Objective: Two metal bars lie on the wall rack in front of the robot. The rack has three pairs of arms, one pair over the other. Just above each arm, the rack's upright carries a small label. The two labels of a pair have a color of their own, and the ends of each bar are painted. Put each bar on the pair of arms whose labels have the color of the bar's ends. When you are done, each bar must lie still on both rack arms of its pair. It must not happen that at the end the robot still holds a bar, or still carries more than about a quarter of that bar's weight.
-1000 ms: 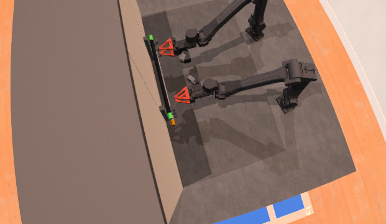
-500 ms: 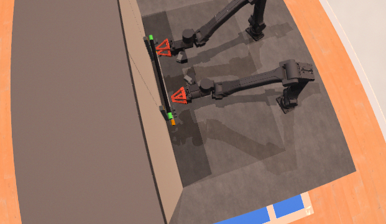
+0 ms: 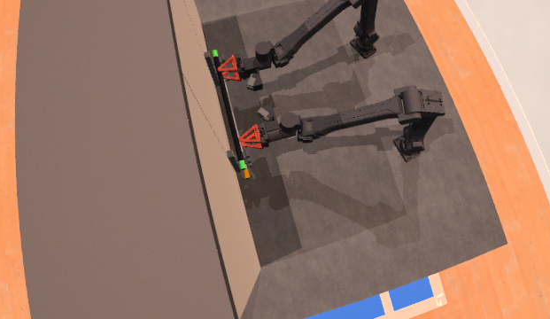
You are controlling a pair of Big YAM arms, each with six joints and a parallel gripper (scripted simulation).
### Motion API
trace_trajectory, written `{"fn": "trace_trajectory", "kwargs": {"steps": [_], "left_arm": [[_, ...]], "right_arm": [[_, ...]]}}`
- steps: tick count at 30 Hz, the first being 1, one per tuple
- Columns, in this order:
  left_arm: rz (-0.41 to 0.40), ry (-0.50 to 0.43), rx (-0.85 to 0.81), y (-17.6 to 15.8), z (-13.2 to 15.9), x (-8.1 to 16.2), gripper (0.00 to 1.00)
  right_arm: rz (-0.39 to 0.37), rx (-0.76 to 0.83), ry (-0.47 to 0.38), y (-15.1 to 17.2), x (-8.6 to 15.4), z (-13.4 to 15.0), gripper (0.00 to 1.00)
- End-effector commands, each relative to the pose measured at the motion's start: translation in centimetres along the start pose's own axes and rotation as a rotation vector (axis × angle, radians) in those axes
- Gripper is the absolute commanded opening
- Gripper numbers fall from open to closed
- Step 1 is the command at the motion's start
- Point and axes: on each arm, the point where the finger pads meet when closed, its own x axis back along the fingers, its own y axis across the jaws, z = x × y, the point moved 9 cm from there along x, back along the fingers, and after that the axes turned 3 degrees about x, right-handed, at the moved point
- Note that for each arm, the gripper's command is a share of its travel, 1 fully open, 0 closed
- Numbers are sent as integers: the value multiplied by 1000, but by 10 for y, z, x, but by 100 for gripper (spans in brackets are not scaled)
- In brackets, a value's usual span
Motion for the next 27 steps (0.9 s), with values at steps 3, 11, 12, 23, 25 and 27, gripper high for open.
{"fn": "trace_trajectory", "kwargs": {"steps": [3,11,12,23,25,27], "left_arm": [[-74,7,36,37,2,-21,54],[-76,7,36,38,3,-21,54],[-76,7,36,38,3,-21,54],[-77,7,36,39,3,-25,54],[-78,7,36,39,3,-27,54],[-78,7,36,40,3,-29,54]], "right_arm": [[36,-19,17,-18,-18,9,53],[36,-20,18,-18,-18,10,53],[36,-20,18,-18,-18,10,53],[37,-20,19,-19,-18,11,53],[37,-20,19,-19,-19,11,53],[37,-20,19,-19,-19,11,53]]}}
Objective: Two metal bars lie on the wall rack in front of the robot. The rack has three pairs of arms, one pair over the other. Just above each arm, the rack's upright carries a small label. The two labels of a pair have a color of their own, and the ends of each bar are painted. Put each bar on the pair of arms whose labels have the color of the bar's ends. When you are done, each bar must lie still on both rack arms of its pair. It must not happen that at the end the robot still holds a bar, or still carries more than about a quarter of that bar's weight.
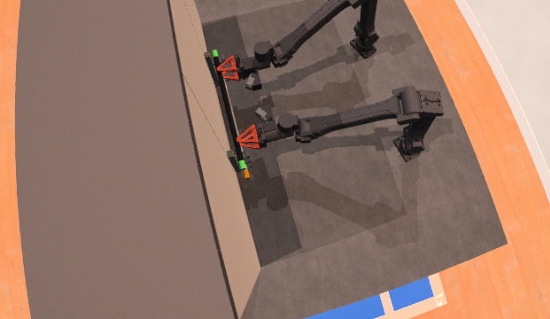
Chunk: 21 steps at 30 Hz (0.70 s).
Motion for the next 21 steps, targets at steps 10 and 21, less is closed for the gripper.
{"fn": "trace_trajectory", "kwargs": {"steps": [10,21], "left_arm": [[-75,8,35,37,3,-29,54],[-73,8,35,36,3,-30,54]], "right_arm": [[41,-21,15,-21,-17,8,53],[41,-21,15,-21,-18,8,53]]}}
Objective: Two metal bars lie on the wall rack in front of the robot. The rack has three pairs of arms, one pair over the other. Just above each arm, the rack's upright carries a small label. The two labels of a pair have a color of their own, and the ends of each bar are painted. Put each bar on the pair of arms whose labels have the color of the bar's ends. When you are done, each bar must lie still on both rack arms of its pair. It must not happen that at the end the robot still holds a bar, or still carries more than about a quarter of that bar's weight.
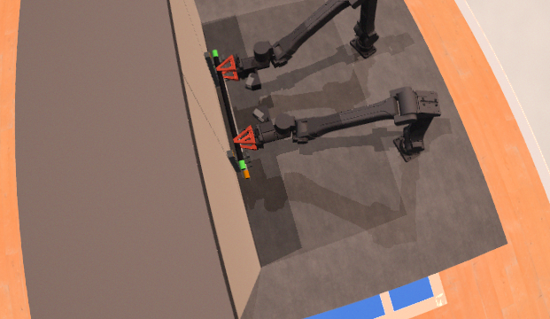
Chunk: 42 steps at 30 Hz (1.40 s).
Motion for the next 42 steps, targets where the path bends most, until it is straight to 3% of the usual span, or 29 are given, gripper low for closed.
{"fn": "trace_trajectory", "kwargs": {"steps": [1,5,42], "left_arm": [[-75,7,35,37,3,-19,54],[-75,7,35,37,3,-20,54],[-75,7,35,37,3,-19,15]], "right_arm": [[37,-21,15,-19,-15,8,53],[37,-21,15,-19,-16,8,53],[38,-21,15,-19,-16,8,14]]}}
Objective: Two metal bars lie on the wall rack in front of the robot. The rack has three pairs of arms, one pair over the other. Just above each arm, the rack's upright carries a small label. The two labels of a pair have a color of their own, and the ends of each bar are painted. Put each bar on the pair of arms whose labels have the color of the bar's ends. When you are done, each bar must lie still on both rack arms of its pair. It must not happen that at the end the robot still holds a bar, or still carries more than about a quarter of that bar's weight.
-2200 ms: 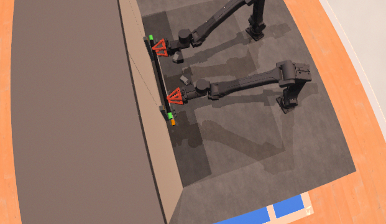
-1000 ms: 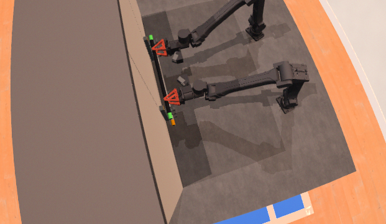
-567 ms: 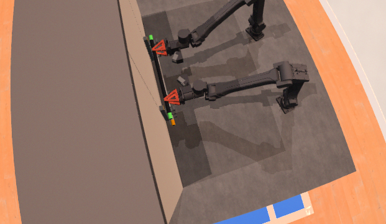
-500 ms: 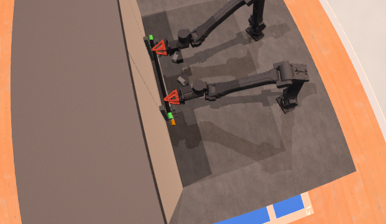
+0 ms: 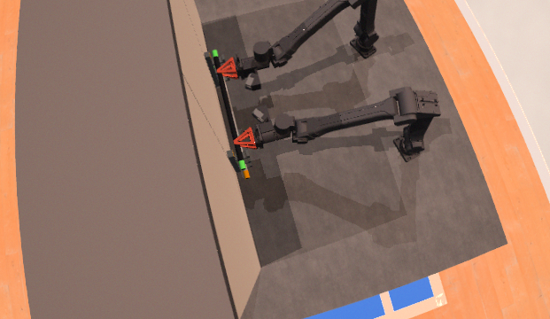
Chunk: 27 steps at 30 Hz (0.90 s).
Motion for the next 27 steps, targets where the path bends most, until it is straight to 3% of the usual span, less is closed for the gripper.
{"fn": "trace_trajectory", "kwargs": {"steps": [1,12,27], "left_arm": [[-74,7,34,37,3,-18,13],[-74,7,34,37,3,-18,0],[-74,7,34,37,3,-17,0]], "right_arm": [[38,-21,15,-19,-15,8,13],[38,-21,15,-19,-15,8,0],[38,-21,15,-19,-14,8,0]]}}
